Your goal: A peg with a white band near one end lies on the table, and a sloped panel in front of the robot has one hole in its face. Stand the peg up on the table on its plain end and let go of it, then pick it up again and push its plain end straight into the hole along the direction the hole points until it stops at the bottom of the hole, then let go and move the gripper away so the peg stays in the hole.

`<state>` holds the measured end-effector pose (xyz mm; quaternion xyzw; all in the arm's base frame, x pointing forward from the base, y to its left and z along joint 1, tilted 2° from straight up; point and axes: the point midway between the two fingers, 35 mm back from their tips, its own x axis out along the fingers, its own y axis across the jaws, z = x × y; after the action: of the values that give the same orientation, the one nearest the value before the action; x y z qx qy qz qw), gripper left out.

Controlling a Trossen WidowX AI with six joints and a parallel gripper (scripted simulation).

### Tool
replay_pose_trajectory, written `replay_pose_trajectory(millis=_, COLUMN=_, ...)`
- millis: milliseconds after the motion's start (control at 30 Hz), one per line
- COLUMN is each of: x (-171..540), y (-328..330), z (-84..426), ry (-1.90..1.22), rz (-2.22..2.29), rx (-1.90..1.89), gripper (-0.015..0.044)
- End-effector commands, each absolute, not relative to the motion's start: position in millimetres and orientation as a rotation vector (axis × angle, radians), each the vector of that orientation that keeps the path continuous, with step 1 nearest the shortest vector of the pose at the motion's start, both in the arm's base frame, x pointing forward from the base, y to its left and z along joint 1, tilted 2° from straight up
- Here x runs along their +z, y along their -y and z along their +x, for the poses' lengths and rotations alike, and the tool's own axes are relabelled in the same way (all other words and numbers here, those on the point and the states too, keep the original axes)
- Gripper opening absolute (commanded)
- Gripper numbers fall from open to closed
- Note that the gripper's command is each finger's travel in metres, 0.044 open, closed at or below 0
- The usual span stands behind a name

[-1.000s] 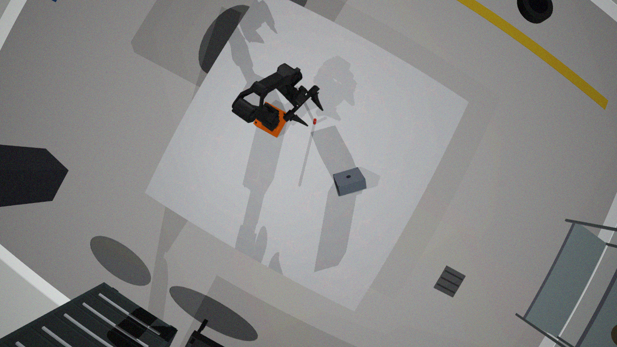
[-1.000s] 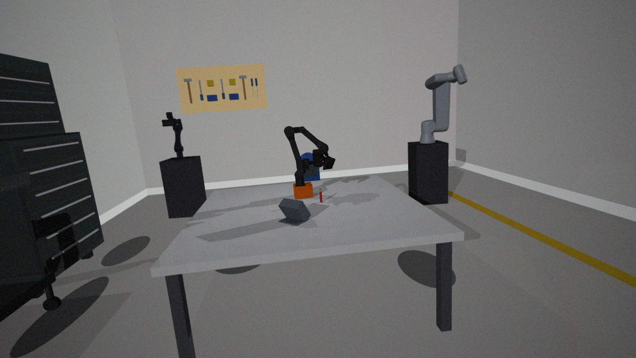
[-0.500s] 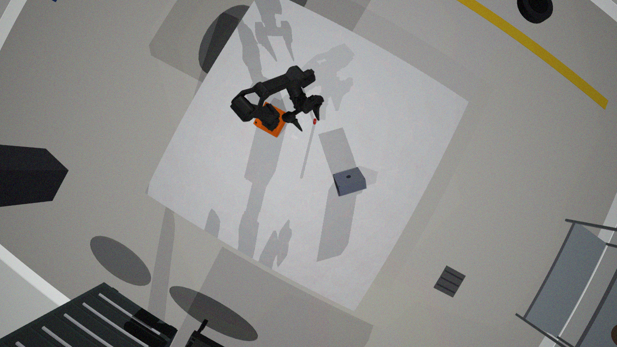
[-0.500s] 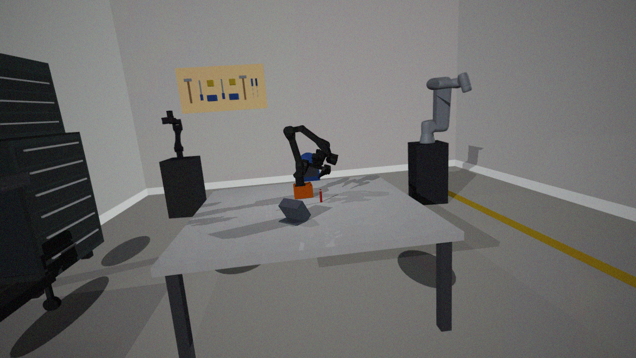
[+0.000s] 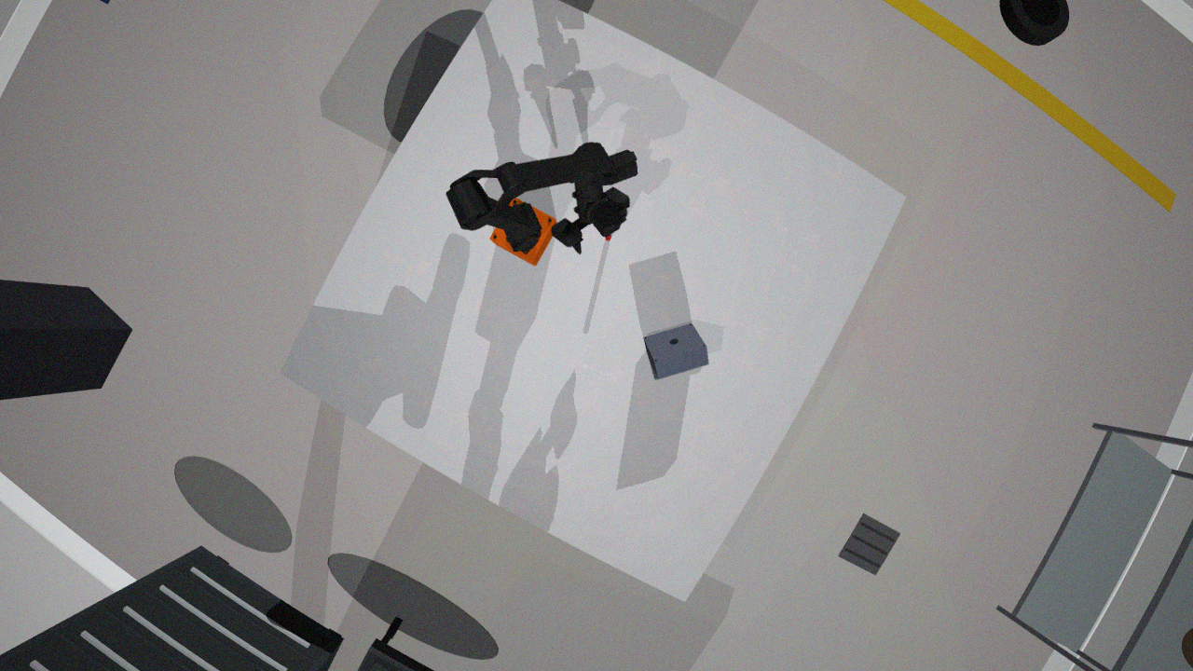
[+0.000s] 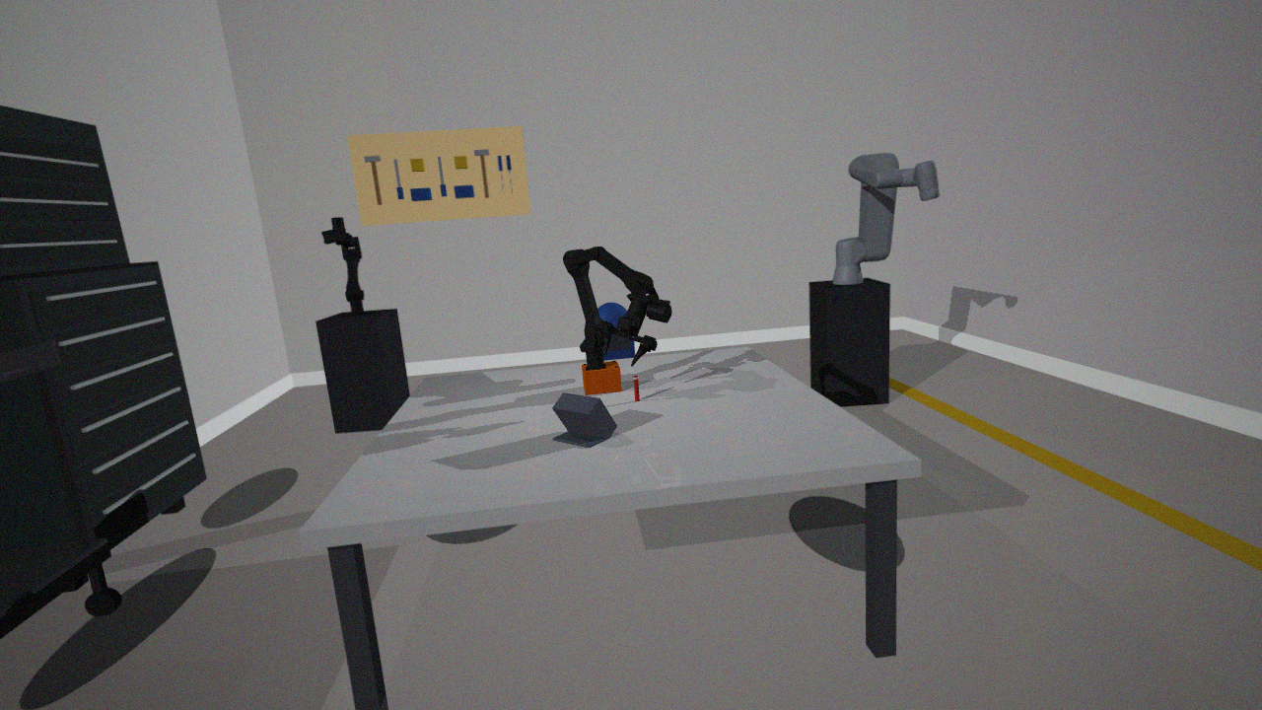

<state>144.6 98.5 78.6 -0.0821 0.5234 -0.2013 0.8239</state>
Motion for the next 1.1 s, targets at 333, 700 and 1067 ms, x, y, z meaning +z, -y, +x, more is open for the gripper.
replay_pose_trajectory(millis=333, x=72, y=-126, z=158, ry=-1.503, rz=-0.027, rx=-0.176, gripper=0.044)
replay_pose_trajectory(millis=700, x=76, y=-135, z=167, ry=-1.57, rz=0.044, rx=-0.051, gripper=0.044)
replay_pose_trajectory(millis=1067, x=61, y=-135, z=167, ry=-1.566, rz=0.123, rx=-0.131, gripper=0.044)
